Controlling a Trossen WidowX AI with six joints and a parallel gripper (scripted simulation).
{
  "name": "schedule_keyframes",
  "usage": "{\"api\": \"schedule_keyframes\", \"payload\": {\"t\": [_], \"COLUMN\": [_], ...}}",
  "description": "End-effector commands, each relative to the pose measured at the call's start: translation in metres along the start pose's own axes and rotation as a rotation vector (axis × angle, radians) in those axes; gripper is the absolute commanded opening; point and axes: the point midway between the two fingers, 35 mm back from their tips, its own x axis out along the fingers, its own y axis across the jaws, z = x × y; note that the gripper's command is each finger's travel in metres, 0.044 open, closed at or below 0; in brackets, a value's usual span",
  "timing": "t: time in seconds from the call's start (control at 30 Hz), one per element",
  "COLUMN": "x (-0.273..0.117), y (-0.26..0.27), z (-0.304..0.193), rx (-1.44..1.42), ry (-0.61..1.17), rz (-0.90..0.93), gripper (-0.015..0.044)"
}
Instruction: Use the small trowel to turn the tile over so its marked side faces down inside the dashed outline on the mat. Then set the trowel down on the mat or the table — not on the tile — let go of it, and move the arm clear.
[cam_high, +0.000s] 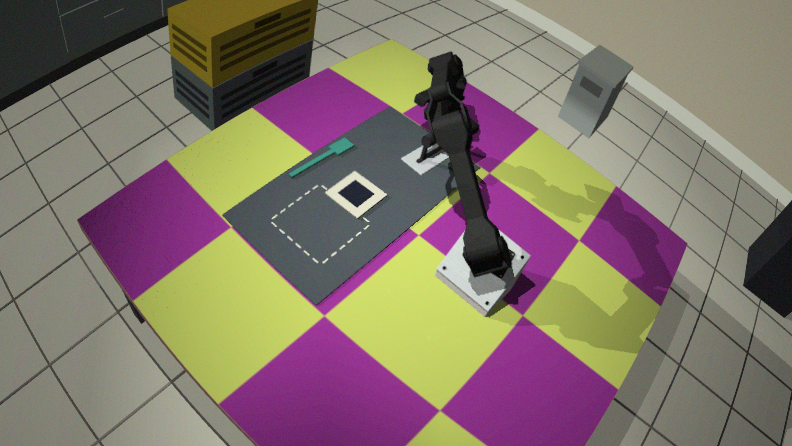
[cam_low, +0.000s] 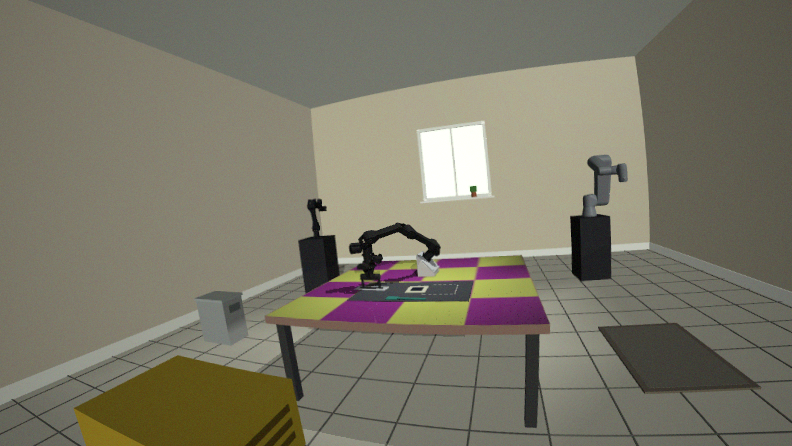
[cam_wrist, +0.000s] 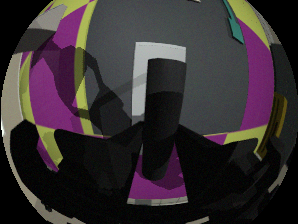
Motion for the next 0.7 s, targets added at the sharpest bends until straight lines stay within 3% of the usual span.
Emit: {"api": "schedule_keyframes", "payload": {"t": [0.0,0.2,0.47,0.67], "x": [0.0010,0.0010,0.0010,0.0010], "y": [0.0003,0.0003,0.0003,0.0003], "z": [0.0007,0.0007,0.0007,0.0007], "rx": [0.144,0.299,0.304,0.304], "ry": [-0.005,-0.005,-0.005,-0.005], "rz": [0.001,0.002,0.002,0.002], "gripper": [0.0130,0.0130,0.0130,0.0270]}}
